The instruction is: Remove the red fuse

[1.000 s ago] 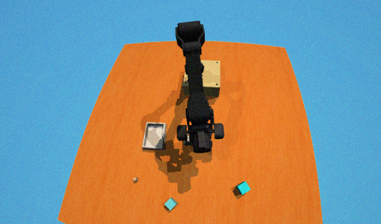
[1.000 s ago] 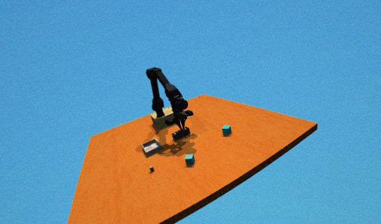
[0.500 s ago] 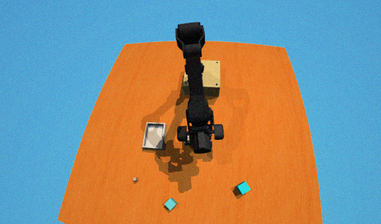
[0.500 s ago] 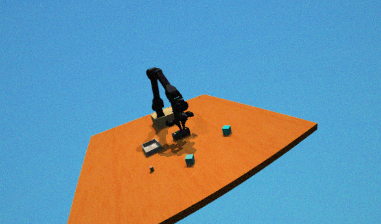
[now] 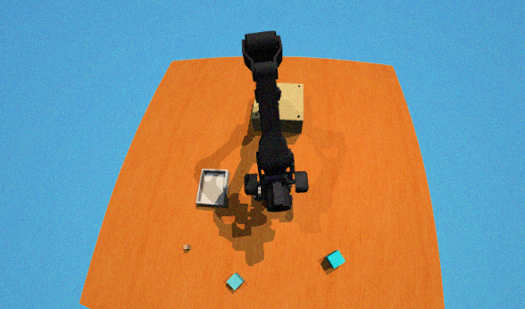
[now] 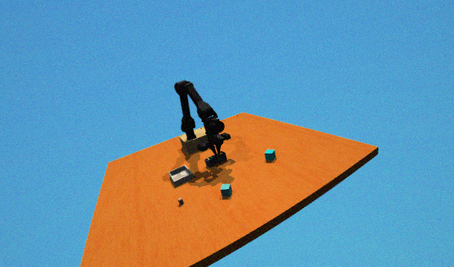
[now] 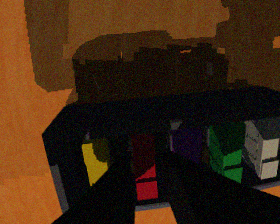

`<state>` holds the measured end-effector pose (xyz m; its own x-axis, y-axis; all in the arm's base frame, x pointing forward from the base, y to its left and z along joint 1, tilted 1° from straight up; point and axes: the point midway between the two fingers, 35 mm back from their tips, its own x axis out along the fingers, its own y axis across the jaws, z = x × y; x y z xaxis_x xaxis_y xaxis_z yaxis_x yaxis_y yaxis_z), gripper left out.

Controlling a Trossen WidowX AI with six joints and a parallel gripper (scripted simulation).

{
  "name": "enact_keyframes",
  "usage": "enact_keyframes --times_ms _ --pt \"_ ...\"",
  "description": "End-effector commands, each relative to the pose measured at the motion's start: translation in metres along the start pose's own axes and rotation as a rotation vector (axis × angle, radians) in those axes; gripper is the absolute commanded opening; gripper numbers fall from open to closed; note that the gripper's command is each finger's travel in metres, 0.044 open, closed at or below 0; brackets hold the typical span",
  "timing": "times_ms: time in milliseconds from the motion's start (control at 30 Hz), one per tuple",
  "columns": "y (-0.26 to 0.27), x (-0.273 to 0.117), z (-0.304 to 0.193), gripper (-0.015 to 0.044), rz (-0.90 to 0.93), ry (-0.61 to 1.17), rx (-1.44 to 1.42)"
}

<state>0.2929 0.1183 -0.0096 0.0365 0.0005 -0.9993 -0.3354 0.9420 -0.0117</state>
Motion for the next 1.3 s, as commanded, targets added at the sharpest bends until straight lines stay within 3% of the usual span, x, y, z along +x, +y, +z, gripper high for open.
enact_keyframes --times_ms 0,233,1267 --pt "0.000 0.000 0.000 0.0046 0.000 0.000 0.000" --pt "0.000 0.000 0.000 0.0000 0.000 0.000 0.000" --pt "0.000 -0.013 0.001 0.0000 0.001 0.001 0.000"
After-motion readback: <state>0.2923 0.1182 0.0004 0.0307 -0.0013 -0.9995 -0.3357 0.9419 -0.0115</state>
